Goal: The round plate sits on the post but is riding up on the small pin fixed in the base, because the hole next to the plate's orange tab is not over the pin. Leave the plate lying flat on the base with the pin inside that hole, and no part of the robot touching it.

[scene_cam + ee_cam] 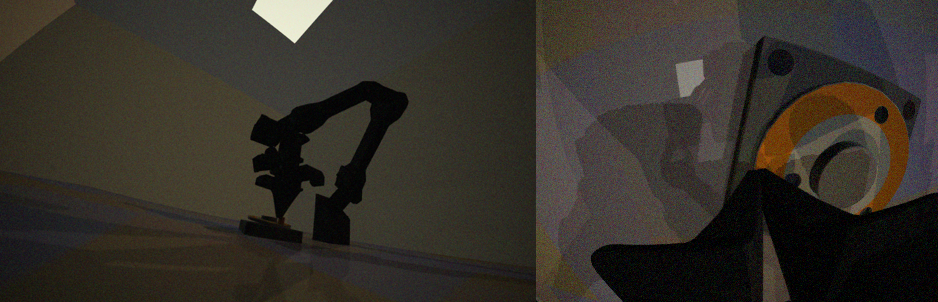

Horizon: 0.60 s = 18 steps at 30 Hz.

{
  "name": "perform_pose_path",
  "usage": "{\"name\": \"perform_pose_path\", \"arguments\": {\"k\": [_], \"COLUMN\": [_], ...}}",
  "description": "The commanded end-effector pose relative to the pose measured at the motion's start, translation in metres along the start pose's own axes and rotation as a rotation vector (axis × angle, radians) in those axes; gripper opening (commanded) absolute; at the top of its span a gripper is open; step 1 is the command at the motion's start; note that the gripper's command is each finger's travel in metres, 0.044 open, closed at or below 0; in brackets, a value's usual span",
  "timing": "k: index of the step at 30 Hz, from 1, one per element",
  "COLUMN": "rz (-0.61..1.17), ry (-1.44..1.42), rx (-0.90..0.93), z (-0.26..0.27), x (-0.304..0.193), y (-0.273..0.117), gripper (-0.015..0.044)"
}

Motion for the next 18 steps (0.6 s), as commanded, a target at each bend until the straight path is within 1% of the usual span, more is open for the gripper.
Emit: {"name": "perform_pose_path", "arguments": {"k": [1,18], "rz": [0.017,0.017], "ry": [0.014,0.014], "rx": [0.005,0.005], "z": [0.0005,0.0006], "x": [-0.0065,-0.0122], "y": [0.0031,0.0033], "gripper": [0.0,0.0]}}
Point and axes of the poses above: the point midway between the two fingers, 35 mm back from their tips, its own y axis out along the fingers, its own z axis across the jaws, x = y × z, the point moved 1 cm from there along -y, back along the fingers, and after that the axes turned 2 degrees about -y, right-handed, at the moved point
